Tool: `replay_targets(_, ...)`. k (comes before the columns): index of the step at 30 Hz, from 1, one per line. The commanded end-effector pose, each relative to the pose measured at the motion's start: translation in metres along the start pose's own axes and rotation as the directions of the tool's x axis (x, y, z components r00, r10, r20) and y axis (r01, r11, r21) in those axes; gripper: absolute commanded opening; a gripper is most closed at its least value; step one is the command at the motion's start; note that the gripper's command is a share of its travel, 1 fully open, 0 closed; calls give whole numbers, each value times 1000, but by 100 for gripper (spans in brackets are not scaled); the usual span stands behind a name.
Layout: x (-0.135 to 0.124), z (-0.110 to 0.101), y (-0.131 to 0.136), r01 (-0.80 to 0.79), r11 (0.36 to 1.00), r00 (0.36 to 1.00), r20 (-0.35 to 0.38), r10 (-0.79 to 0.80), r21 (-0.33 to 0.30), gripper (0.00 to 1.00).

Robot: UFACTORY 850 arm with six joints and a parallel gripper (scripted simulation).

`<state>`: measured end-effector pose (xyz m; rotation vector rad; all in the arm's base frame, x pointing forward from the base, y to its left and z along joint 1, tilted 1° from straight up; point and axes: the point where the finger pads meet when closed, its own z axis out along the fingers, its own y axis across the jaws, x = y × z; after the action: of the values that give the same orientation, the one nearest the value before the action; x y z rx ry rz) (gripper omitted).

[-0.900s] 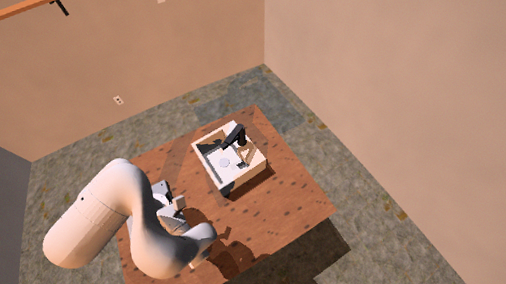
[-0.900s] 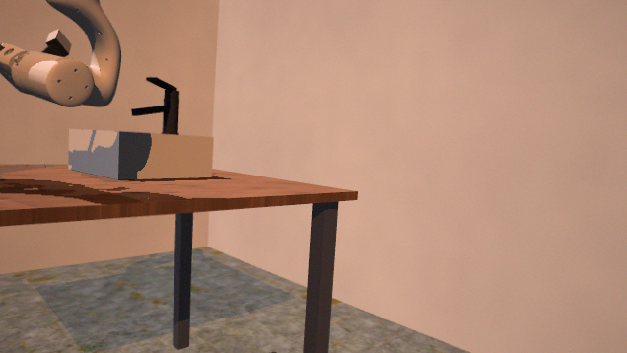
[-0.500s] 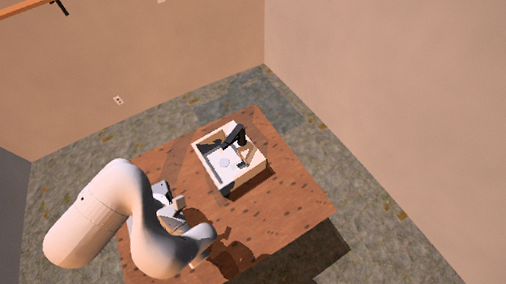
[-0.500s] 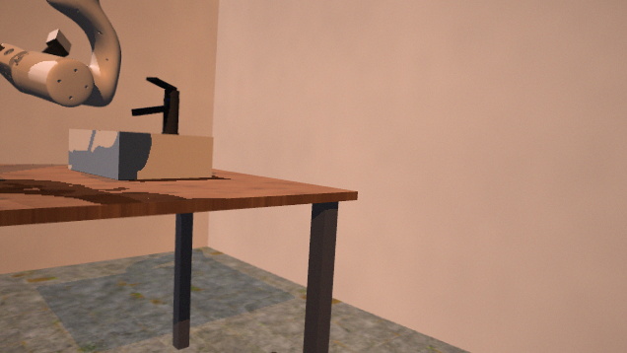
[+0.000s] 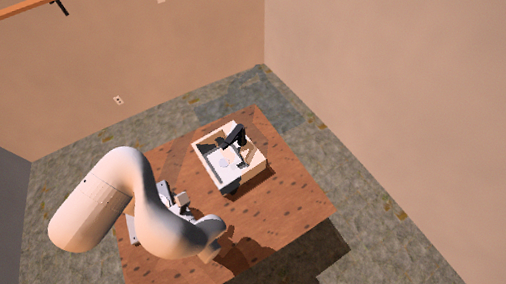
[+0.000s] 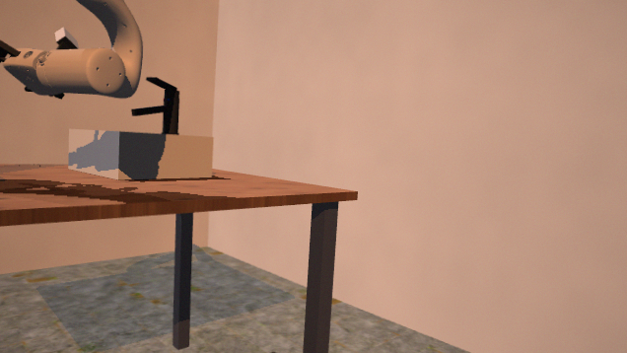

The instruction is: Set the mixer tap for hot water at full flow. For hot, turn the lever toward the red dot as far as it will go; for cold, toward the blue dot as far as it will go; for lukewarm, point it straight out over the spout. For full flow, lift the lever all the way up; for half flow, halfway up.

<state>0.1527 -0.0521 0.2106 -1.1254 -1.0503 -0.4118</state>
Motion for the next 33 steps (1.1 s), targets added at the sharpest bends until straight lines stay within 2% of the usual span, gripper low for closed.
replay_targets(1,-2,-24,27,151,987,962,220,-161,63,100)
replay_targets(2,3,-37,43,181,979,947,253,-198,88,100)
replay_targets(4,3,-37,43,233,964,908,327,-262,127,100)
replay_targets(5,13,-51,62,260,952,886,353,-301,159,100)
replay_targets(7,13,-51,62,260,952,886,353,-301,159,100)
replay_targets(8,13,-51,62,324,918,807,440,-394,229,100)
replay_targets(9,28,-64,83,341,903,785,450,-426,260,100)
replay_targets(12,28,-64,83,386,859,694,508,-510,336,100)
replay_targets(13,49,-75,107,402,834,658,515,-550,377,100)
replay_targets(16,49,-75,107,431,771,539,551,-636,468,100)
replay_targets(17,75,-82,132,438,741,500,547,-671,509,100)
replay_targets(20,75,-82,132,445,665,373,551,-747,600,100)
replay_targets(21,105,-85,157,443,629,332,535,-777,638,100)
replay_targets(22,105,-85,157,439,599,285,529,-799,669,100)
replay_targets(24,105,-85,157,439,599,285,529,-799,669,100)
replay_targets(25,138,-83,180,417,506,163,485,-859,756,100)
replay_targets(29,138,-83,180,367,389,5,417,-909,845,100)
replay_targets(30,171,-78,201,347,349,-33,383,-923,871,100)
replay_targets(32,171,-78,201,306,283,-112,330,-938,909,100)
replay_targets(33,203,-69,217,281,245,-145,293,-945,928,100)
